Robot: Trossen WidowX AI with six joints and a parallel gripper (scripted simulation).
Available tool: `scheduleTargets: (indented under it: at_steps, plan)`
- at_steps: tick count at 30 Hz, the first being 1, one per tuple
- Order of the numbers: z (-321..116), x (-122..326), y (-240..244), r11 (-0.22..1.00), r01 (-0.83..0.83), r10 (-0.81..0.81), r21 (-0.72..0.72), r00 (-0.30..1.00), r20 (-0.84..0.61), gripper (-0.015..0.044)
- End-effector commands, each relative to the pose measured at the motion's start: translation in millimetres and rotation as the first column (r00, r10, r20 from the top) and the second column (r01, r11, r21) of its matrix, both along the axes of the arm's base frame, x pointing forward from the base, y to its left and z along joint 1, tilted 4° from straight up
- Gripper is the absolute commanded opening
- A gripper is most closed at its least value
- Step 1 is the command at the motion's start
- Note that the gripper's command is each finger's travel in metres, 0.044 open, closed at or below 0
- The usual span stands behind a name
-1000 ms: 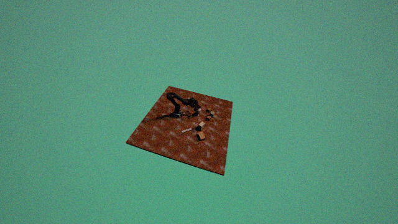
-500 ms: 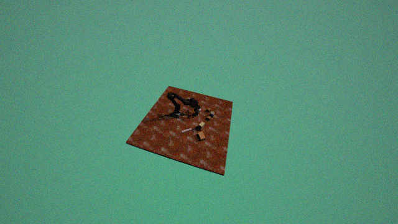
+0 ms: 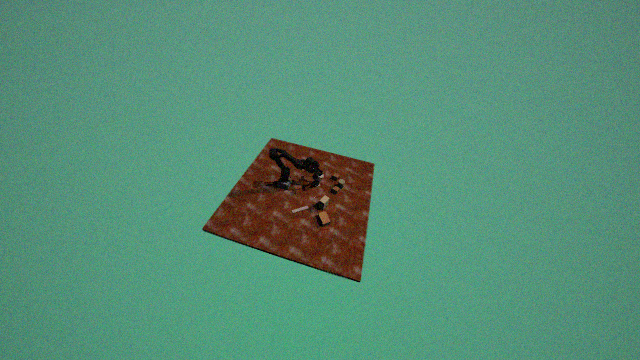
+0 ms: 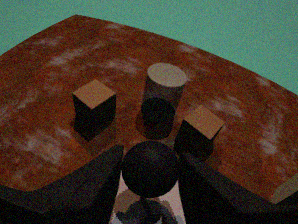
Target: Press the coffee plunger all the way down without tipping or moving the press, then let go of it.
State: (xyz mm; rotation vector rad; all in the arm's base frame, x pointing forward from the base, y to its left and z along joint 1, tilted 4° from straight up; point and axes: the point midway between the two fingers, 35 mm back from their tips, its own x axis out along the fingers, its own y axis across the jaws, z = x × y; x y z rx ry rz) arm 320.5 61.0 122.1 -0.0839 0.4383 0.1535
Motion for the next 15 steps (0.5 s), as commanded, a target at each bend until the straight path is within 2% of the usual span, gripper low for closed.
scheduleTargets:
  at_steps: [1, 12, 15]
  plan:
    - [-4.0, 0.5, -0.1, 1.000, -0.002, 0.002, -0.008, 1.000, -0.013, 0.0116]
    - [-0.1, 0.5, 0.1, 1.000, 0.000, 0.000, 0.000, 1.000, 0.000, 0.0116]
    - [-0.1, 0.5, 0.1, 1.000, 0.000, 0.000, 0.000, 1.000, 0.000, 0.0195]
